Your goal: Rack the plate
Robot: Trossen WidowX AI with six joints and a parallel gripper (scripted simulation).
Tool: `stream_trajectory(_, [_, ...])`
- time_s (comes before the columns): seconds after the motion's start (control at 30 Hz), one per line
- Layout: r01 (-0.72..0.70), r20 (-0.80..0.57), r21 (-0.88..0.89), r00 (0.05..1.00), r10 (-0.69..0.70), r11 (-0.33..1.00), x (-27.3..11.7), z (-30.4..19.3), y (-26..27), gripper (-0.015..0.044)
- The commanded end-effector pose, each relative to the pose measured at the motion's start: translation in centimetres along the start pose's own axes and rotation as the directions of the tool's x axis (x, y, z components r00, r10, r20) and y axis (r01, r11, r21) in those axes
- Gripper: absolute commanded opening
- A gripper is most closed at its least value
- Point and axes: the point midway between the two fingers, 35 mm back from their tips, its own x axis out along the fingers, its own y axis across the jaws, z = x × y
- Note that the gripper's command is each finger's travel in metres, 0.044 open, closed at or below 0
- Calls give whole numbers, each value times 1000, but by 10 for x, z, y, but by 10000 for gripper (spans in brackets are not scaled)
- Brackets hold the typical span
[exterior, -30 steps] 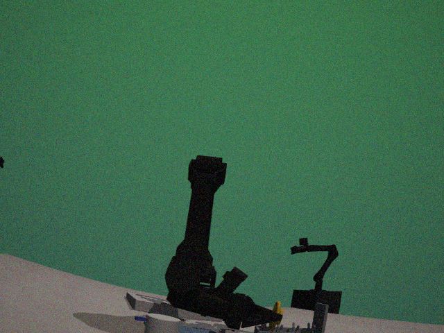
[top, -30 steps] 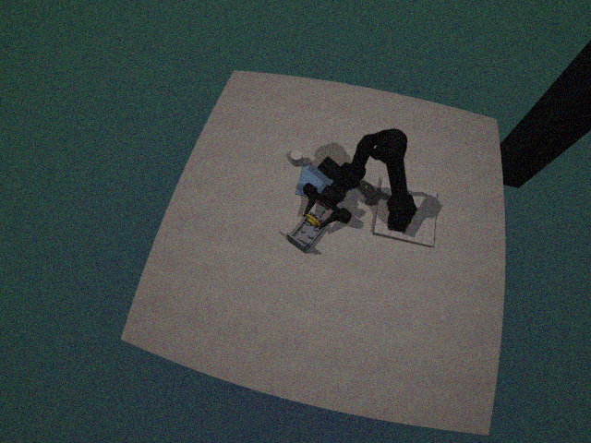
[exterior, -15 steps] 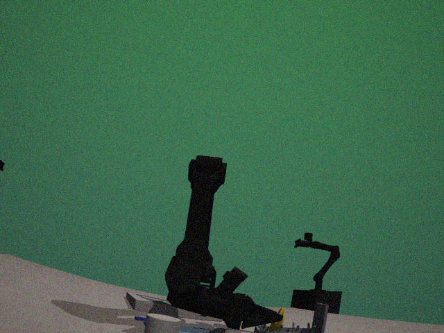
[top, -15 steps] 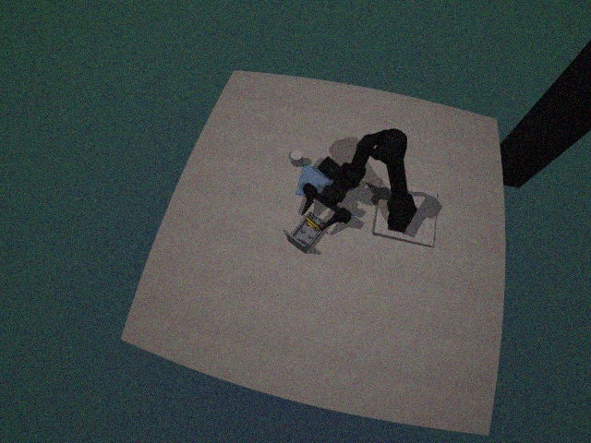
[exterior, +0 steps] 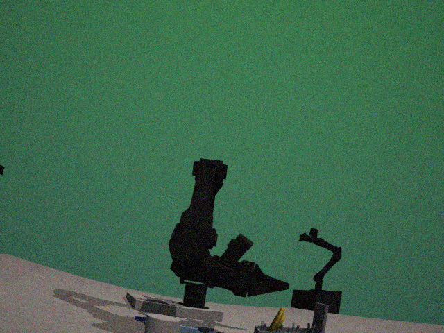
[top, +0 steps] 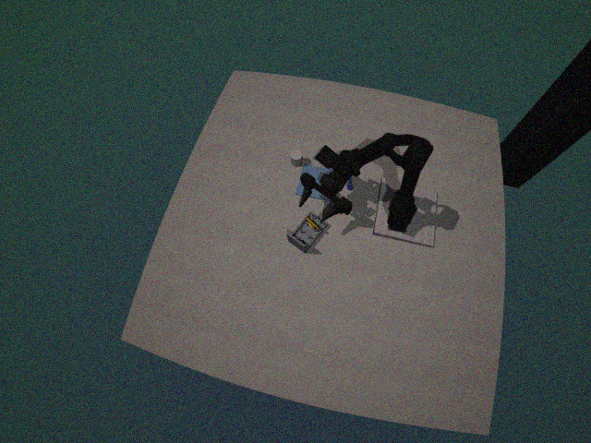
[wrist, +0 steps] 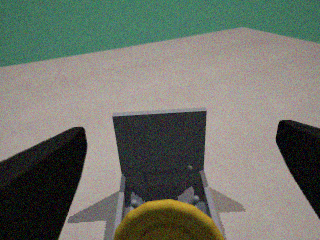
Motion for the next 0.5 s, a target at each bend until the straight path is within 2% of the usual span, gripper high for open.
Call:
stream_trajectory(0.0, [-10, 9, -26, 1000, 10, 1000, -5, 50, 1, 400])
stream_trajectory(0.27, [-9, 5, -23, 1000, 10, 1000, -5, 50, 1, 400])
stream_trajectory(0.47, [28, -135, 85, 991, -17, 996, -6, 51, -10, 400])
